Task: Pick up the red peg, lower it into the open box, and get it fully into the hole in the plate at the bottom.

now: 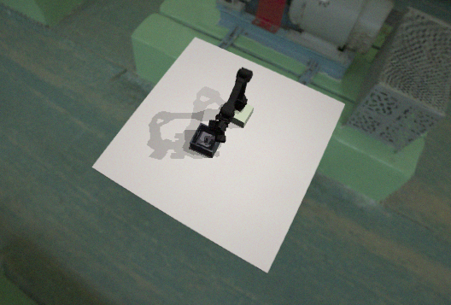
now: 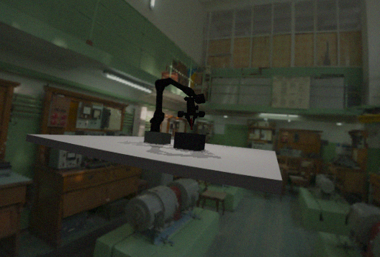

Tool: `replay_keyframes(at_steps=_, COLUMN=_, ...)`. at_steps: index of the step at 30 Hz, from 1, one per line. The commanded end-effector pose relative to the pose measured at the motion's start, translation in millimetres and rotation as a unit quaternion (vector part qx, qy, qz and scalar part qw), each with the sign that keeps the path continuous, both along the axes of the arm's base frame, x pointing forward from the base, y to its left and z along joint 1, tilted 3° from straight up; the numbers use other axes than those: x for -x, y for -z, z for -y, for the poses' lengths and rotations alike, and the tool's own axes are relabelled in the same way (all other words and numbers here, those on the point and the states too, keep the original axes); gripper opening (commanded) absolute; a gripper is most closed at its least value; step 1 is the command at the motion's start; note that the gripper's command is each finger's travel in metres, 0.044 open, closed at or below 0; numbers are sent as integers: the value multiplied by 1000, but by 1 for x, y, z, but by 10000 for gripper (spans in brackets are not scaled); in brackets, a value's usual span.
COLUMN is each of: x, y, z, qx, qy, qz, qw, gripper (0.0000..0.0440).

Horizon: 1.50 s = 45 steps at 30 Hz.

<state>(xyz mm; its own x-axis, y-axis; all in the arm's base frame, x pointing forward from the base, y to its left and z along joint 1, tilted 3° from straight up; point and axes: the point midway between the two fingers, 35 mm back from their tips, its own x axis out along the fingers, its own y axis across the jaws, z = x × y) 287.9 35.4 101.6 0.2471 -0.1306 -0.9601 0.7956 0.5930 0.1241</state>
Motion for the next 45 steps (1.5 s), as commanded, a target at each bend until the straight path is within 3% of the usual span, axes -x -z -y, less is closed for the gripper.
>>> replay_keyframes(at_steps=1, x=-9, y=0, z=12, qx=1, qy=11, qz=3, qw=1000, gripper=0)
replay_keyframes(at_steps=16, x=-33, y=20, z=53, qx=-10, qy=54, qz=-8, qw=998, gripper=11)
replay_keyframes(at_steps=26, x=-40, y=50, z=64, qx=-20, qy=61, qz=-35, qw=997, gripper=24)
replay_keyframes(at_steps=31, x=-41, y=65, z=68, qx=-18, qy=53, qz=-52, qw=997, gripper=135)
replay_keyframes(at_steps=33, x=-42, y=69, z=70, qx=-17, qy=50, qz=-60, qw=997, gripper=153)
replay_keyframes(at_steps=38, x=-57, y=71, z=79, qx=-13, qy=51, qz=-56, qw=997, gripper=278)
replay_keyframes(at_steps=45, x=-77, y=67, z=94, qx=-2, qy=48, qz=-44, qw=998, gripper=409)
